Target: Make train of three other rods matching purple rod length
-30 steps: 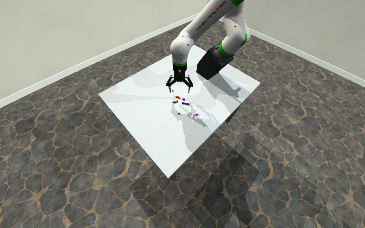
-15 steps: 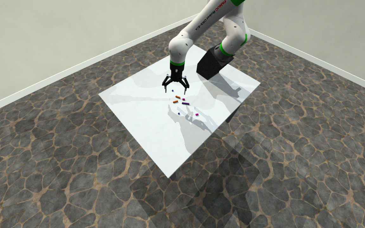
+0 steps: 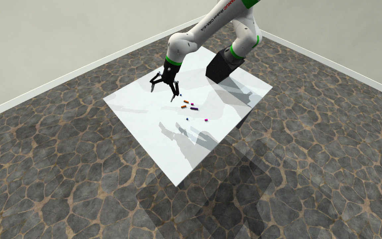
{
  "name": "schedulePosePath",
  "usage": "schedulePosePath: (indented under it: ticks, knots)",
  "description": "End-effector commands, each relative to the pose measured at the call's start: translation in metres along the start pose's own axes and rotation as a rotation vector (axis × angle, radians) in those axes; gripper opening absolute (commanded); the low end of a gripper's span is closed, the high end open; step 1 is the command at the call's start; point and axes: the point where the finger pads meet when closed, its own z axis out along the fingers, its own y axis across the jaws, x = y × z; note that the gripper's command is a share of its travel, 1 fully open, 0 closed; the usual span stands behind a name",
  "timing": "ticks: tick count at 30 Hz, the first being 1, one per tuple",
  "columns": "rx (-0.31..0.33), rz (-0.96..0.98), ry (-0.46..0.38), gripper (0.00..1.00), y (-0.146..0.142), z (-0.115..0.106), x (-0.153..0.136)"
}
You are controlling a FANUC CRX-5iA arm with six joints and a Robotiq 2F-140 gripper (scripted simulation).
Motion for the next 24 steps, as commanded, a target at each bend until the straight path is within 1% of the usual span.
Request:
schedulePosePath:
  ticks: [1, 8, 13, 15, 16, 17, 21, 24]
  knots:
    - [0.084, 0.073, -0.044, 1.0, -0.038, -0.004, -0.023]
    - [0.237, 0.256, -0.111, 1.0, -0.111, -0.028, -0.056]
    - [0.35, 0.44, -0.155, 1.0, -0.163, -0.053, -0.067]
    - [0.35, 0.44, -0.155, 1.0, -0.163, -0.053, -0.067]
    - [0.389, 0.522, -0.169, 1.0, -0.18, -0.062, -0.067]
    - [0.411, 0.577, -0.175, 1.0, -0.189, -0.067, -0.066]
    - [0.461, 0.734, -0.185, 1.0, -0.206, -0.079, -0.057]
    - [0.486, 0.863, -0.182, 1.0, -0.21, -0.084, -0.047]
